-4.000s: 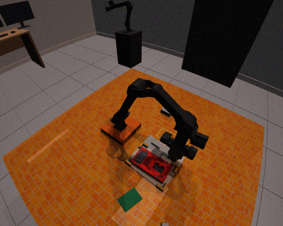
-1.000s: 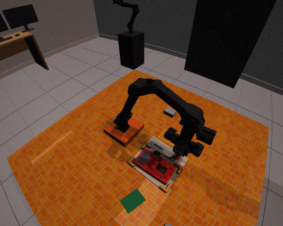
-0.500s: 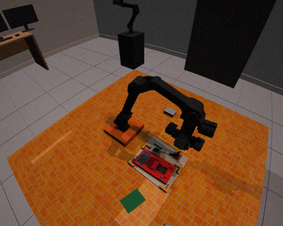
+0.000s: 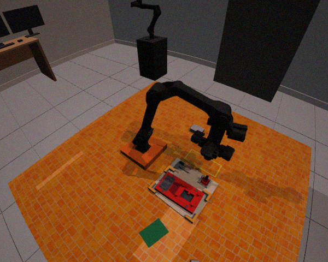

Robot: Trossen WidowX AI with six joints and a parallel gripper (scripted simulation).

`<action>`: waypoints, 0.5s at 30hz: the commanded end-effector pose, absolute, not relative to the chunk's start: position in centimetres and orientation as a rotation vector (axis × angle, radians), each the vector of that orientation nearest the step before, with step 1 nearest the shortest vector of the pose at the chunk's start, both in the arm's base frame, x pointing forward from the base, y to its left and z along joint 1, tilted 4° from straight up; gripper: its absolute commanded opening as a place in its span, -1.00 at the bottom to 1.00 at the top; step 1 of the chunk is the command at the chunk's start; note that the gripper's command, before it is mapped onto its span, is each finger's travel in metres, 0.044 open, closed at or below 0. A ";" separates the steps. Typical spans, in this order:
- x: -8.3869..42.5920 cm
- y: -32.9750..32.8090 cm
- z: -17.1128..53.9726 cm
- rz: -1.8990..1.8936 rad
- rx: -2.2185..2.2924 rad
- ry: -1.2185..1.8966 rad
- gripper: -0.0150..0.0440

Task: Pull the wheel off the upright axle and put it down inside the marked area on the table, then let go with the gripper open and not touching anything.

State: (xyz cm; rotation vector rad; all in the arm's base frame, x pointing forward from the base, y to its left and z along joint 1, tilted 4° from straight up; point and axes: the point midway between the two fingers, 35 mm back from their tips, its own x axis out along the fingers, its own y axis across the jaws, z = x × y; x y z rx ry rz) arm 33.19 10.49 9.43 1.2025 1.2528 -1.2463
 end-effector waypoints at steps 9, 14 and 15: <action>31.1 12.9 9.7 -1.240 1.211 1.258 -0.49; 31.1 12.9 8.7 -1.240 1.211 1.258 -0.49; 31.1 12.9 8.3 -1.240 1.211 1.258 -0.49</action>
